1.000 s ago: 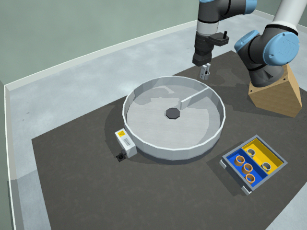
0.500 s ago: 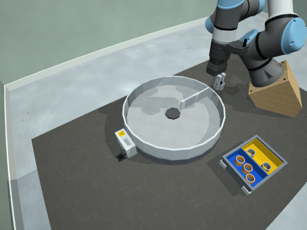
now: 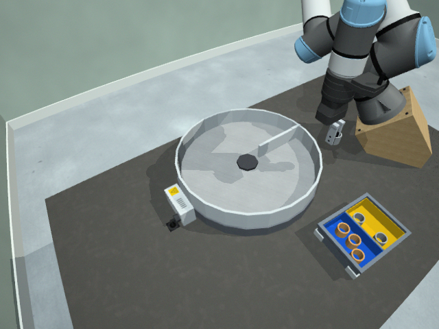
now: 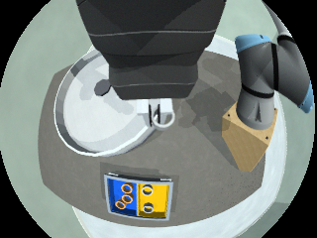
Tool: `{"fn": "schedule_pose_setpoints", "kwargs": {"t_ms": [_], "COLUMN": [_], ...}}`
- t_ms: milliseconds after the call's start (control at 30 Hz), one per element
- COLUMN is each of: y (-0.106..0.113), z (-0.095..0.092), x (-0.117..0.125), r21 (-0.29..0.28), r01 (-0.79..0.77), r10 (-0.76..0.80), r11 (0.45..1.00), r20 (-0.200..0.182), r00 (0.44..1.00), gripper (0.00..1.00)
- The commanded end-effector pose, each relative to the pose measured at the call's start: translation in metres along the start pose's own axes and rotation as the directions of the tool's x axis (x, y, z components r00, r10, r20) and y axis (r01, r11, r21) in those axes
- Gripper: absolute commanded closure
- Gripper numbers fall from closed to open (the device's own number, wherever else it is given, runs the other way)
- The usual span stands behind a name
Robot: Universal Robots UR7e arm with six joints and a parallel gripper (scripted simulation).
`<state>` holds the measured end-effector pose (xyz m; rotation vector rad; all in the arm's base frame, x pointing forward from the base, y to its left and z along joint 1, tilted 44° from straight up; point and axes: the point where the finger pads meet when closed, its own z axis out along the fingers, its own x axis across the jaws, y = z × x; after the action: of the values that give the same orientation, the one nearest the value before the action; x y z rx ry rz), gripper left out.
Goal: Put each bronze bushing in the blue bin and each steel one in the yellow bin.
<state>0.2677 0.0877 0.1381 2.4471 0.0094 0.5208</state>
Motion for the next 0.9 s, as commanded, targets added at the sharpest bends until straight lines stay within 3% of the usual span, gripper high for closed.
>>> {"fn": "schedule_pose_setpoints", "kwargs": {"t_ms": [0,167,300,533,700,833,867], "y": [-0.040,-0.051,-0.093,-0.104,-0.155,-0.158,-0.168], "z": [0.001,0.002,0.002,0.002,0.002,0.003,0.003], "x": [0.005,0.006,0.008,0.009,0.012,0.013,0.013], "r21": [-0.010,-0.010,-0.010,-0.010,-0.010,-0.010,-0.010], "r01": [-0.004,-0.004,-0.004,-0.004,-0.004,-0.004,-0.004], "r10": [0.004,0.004,0.004,0.004,0.004,0.004,0.004], "r11": [1.000,1.000,1.000,1.000,1.000,1.000,1.000], "r20": [0.004,0.004,0.004,0.004,0.004,0.004,0.004], "r00": [1.000,1.000,1.000,1.000,1.000,1.000,1.000], "gripper": [1.00,1.00,1.00,1.00,1.00,1.00,1.00]}}
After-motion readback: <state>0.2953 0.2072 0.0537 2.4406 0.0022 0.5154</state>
